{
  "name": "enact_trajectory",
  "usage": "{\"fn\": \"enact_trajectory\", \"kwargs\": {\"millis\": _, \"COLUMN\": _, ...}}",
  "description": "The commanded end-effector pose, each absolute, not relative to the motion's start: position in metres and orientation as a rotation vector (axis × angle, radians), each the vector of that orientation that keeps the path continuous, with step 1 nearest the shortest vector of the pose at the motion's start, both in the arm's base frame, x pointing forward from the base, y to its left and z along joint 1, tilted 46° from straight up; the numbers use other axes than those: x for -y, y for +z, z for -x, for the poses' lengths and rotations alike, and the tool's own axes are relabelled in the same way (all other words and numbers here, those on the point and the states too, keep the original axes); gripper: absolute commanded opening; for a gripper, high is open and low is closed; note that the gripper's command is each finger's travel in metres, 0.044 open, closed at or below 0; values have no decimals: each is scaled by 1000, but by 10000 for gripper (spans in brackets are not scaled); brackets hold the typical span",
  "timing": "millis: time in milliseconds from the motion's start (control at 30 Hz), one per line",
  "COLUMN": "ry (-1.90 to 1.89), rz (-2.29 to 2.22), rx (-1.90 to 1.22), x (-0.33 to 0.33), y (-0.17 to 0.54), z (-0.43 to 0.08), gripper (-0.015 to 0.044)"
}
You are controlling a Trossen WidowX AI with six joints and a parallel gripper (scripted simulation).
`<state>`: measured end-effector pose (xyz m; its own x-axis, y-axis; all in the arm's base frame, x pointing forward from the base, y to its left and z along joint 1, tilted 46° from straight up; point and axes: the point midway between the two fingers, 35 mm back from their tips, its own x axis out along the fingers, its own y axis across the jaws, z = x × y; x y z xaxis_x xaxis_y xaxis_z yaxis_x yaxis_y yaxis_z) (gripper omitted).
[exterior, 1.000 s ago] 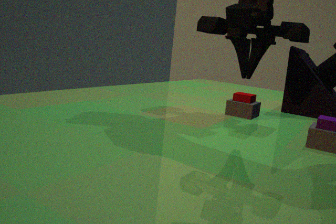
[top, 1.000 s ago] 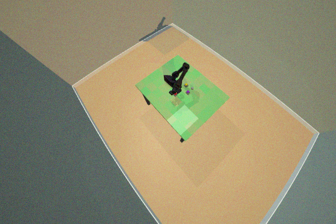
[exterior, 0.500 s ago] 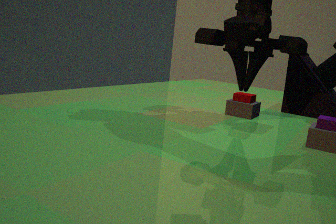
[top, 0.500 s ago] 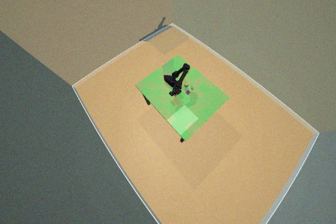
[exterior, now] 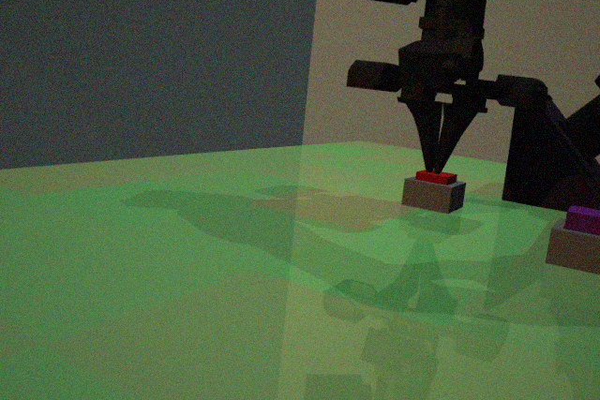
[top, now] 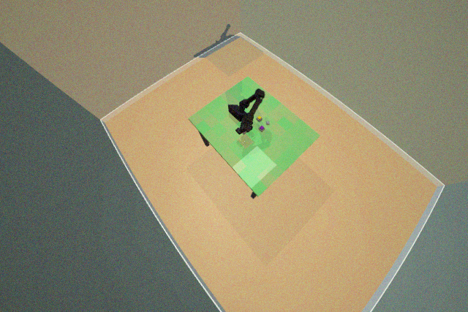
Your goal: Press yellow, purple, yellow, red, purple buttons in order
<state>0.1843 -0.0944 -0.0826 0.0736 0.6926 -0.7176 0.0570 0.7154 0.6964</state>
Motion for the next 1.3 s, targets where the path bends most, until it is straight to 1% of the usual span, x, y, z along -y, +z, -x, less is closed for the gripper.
{"fn": "enact_trajectory", "kwargs": {"millis": 0, "ry": 536, "rz": -677, "rx": -1443, "x": 91, "y": -83, "z": -182, "gripper": 20}}
{"fn": "enact_trajectory", "kwargs": {"millis": 300, "ry": 536, "rz": -677, "rx": -1443, "x": 91, "y": -83, "z": -182, "gripper": 20}}
{"fn": "enact_trajectory", "kwargs": {"millis": 433, "ry": 534, "rz": -675, "rx": -1443, "x": 113, "y": -61, "z": -180, "gripper": 20}}
{"fn": "enact_trajectory", "kwargs": {"millis": 600, "ry": 534, "rz": -676, "rx": -1444, "x": 117, "y": -57, "z": -180, "gripper": 20}}
{"fn": "enact_trajectory", "kwargs": {"millis": 767, "ry": 533, "rz": -675, "rx": -1445, "x": 157, "y": -17, "z": -175, "gripper": 20}}
{"fn": "enact_trajectory", "kwargs": {"millis": 933, "ry": 532, "rz": -675, "rx": -1446, "x": 158, "y": -14, "z": -177, "gripper": 20}}
{"fn": "enact_trajectory", "kwargs": {"millis": 1067, "ry": 514, "rz": -667, "rx": -1449, "x": 136, "y": 19, "z": -222, "gripper": 20}}
{"fn": "enact_trajectory", "kwargs": {"millis": 1167, "ry": 516, "rz": -668, "rx": -1445, "x": 105, "y": 52, "z": -257, "gripper": 20}}
{"fn": "enact_trajectory", "kwargs": {"millis": 1267, "ry": 534, "rz": -677, "rx": -1440, "x": 69, "y": 85, "z": -282, "gripper": 20}}
